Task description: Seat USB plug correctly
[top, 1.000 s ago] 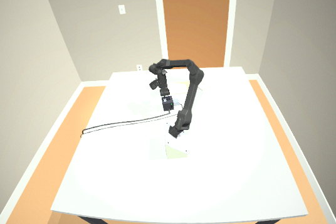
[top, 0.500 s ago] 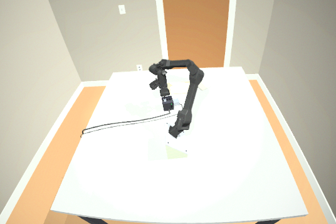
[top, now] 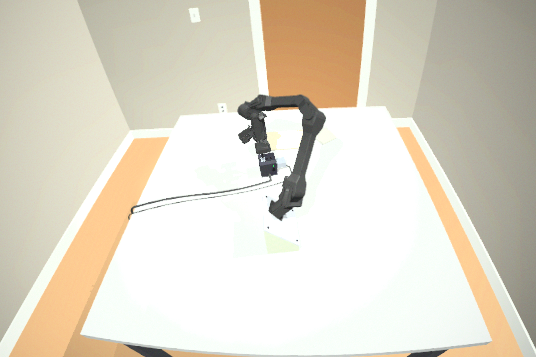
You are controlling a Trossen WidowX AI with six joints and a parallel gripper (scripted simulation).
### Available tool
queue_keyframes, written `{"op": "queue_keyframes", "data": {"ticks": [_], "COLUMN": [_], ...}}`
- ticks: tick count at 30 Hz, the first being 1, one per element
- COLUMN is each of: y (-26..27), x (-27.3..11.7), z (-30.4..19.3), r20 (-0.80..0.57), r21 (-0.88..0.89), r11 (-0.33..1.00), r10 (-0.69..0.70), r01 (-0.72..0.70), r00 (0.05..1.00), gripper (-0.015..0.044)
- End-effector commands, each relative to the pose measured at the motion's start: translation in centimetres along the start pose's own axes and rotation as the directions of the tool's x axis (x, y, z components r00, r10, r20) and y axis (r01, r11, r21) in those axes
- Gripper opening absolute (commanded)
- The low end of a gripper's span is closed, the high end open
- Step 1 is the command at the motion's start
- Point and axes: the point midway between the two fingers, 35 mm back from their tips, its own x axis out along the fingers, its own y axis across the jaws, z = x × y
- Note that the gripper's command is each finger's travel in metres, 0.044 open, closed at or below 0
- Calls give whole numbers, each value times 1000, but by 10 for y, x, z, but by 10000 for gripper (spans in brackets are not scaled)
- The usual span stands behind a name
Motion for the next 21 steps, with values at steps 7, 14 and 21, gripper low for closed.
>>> {"op": "queue_keyframes", "data": {"ticks": [7, 14, 21], "y": [1, 1, 1], "x": [2, 3, 4], "z": [0, 0, 0], "r20": [-7, -7, -7], "r21": [-7, -7, -7], "r11": [1000, 1000, 1000], "r10": [0, 0, 0], "r01": [0, 0, 0], "r00": [1000, 1000, 1000], "gripper": [0, 0, 0]}}
